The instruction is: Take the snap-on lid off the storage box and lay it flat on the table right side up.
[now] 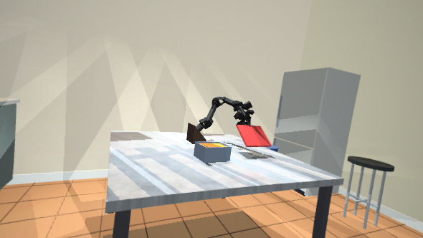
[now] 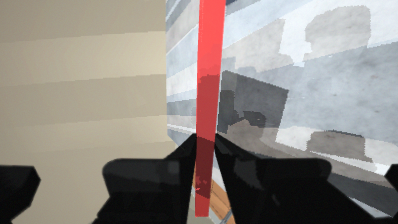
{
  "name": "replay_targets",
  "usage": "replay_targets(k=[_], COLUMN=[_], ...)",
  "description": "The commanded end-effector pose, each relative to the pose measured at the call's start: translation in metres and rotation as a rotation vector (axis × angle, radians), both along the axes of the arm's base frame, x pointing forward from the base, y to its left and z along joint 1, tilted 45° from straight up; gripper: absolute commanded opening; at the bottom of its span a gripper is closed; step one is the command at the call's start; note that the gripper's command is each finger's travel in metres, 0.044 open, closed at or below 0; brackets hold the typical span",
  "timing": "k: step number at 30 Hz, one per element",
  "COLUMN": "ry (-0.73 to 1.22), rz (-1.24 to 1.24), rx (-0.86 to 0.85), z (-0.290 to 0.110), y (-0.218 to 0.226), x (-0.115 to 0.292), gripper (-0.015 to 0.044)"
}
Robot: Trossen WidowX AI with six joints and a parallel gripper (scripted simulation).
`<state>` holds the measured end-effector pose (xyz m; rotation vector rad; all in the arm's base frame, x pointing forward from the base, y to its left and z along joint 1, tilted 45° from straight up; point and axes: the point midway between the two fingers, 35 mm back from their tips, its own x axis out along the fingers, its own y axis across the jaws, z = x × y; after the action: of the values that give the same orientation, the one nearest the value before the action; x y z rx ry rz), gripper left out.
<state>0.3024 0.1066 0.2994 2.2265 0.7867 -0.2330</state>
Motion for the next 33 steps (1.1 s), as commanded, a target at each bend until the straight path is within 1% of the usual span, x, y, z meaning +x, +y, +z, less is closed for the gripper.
replay_targets(k=[1, 33], ry=[0.002, 0.001], rz=[-0.013, -0.013], rx=[0.001, 0.003], z=[-0.004, -0.022], y=[0.000, 0.018], x=[0.001, 0.002], gripper=[0.0000, 0.0000])
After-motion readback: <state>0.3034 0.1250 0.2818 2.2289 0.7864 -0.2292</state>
